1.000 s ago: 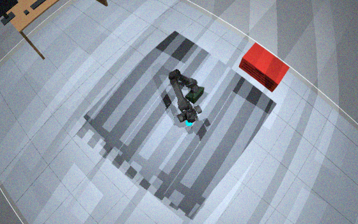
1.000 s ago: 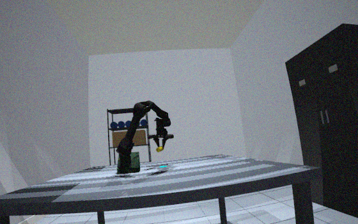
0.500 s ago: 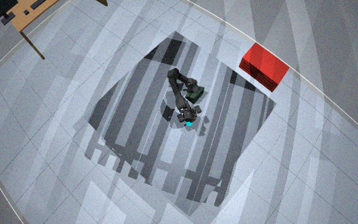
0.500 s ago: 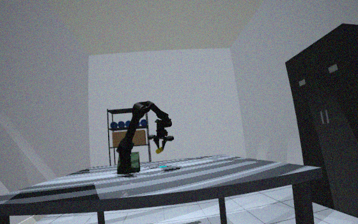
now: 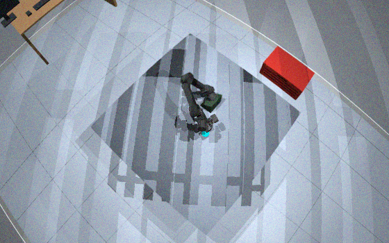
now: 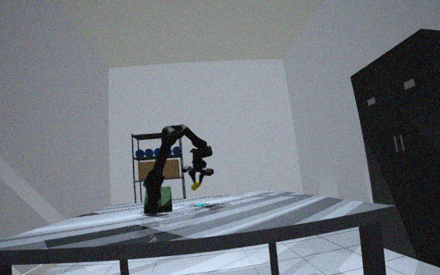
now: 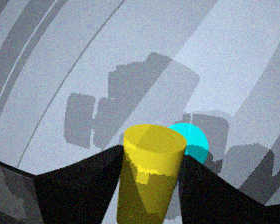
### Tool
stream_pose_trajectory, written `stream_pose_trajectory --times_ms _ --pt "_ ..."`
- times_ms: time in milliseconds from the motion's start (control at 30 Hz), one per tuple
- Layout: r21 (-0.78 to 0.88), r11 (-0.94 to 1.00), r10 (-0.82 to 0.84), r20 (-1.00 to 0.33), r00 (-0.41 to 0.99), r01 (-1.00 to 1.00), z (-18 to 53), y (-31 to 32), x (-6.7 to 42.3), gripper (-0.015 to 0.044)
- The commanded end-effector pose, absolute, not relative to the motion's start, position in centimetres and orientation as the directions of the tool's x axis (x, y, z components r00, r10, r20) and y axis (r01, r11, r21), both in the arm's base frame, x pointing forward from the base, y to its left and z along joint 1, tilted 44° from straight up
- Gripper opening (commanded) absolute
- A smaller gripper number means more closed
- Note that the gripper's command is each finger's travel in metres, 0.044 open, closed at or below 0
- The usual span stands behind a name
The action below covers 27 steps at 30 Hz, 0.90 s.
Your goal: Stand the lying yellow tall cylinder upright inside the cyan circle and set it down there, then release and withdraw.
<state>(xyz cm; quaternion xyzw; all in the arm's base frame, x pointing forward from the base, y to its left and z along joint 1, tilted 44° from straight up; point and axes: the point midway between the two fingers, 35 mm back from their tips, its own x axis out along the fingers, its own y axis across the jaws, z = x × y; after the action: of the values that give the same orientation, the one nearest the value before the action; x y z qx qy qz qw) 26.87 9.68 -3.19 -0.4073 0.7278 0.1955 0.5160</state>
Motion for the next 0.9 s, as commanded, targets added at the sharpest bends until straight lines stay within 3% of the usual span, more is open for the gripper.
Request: stream_pose_trajectory --times_ms 0,867 --pt "-0.119 0.595 -0.364 -0.921 -0.135 -0.795 -3.32 9.65 26.68 0.0105" --pt "-0.049 0.616 -0.187 -0.979 -0.086 -0.786 -3.95 9.34 26.62 0.0105"
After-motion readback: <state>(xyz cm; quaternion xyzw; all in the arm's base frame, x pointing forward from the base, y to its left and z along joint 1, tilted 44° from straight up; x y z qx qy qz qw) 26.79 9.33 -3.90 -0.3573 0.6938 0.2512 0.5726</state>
